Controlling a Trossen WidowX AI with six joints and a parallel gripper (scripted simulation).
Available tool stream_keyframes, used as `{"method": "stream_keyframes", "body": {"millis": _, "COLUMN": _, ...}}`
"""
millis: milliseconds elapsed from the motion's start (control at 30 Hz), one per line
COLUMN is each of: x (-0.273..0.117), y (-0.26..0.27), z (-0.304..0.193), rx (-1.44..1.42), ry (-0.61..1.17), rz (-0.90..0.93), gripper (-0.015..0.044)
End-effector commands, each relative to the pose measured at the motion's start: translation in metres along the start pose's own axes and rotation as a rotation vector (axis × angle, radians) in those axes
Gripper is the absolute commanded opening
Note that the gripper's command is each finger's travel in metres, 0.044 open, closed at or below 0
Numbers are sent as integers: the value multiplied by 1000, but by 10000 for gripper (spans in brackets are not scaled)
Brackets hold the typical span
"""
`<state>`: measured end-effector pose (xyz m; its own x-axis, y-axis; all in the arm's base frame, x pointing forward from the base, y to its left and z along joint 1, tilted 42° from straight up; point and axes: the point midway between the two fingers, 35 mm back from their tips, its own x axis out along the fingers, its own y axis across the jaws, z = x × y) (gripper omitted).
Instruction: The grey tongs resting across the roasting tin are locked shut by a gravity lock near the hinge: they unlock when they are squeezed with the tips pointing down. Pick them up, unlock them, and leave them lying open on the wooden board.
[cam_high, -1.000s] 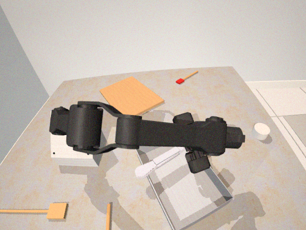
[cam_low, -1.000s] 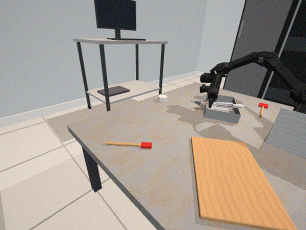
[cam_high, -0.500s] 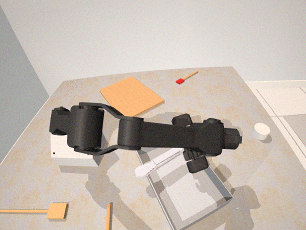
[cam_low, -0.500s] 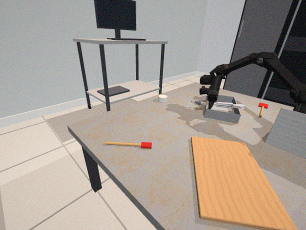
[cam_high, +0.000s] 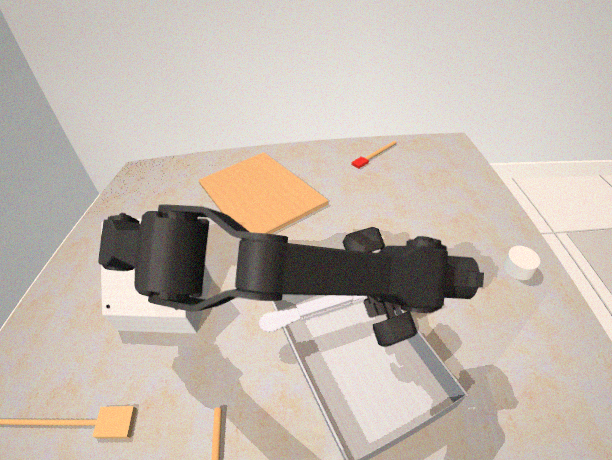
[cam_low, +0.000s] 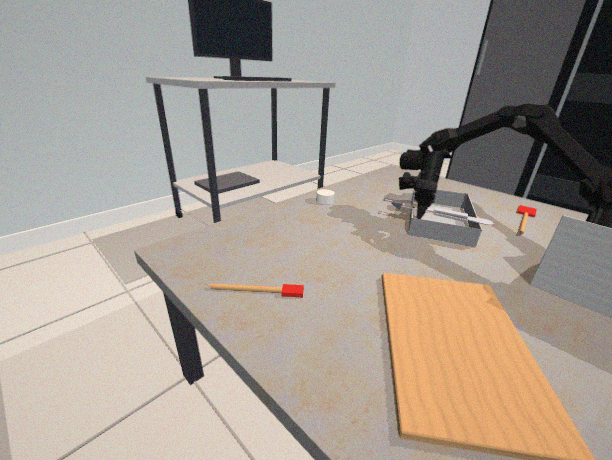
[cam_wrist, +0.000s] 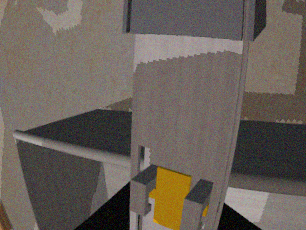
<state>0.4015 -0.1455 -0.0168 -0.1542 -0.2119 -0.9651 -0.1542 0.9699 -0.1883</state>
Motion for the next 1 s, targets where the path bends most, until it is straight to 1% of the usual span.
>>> {"method": "stream_keyframes", "body": {"millis": 0, "x": -1, "y": 0, "z": 0, "rx": -1, "ry": -1, "rz": -2, "gripper": -11}}
{"method": "stream_keyframes", "body": {"millis": 100, "x": -1, "y": 0, "z": 0, "rx": -1, "ry": -1, "rz": -2, "gripper": -90}}
{"method": "stream_keyframes", "body": {"millis": 167, "x": -8, "y": 4, "z": 1, "rx": -2, "ry": 0, "rz": -2, "gripper": -142}}
{"method": "stream_keyframes", "body": {"millis": 200, "x": -15, "y": 8, "z": 2, "rx": -2, "ry": 0, "rz": -1, "gripper": -150}}
{"method": "stream_keyframes", "body": {"millis": 333, "x": -56, "y": 32, "z": 2, "rx": -6, "ry": 4, "rz": -2, "gripper": -150}}
{"method": "stream_keyframes", "body": {"millis": 400, "x": -66, "y": 39, "z": 1, "rx": -7, "ry": 6, "rz": -2, "gripper": -150}}
{"method": "stream_keyframes", "body": {"millis": 800, "x": -66, "y": 39, "z": 1, "rx": -10, "ry": 6, "rz": -6, "gripper": -150}}
{"method": "stream_keyframes", "body": {"millis": 967, "x": -63, "y": 37, "z": 0, "rx": -59, "ry": 16, "rz": -96, "gripper": -150}}
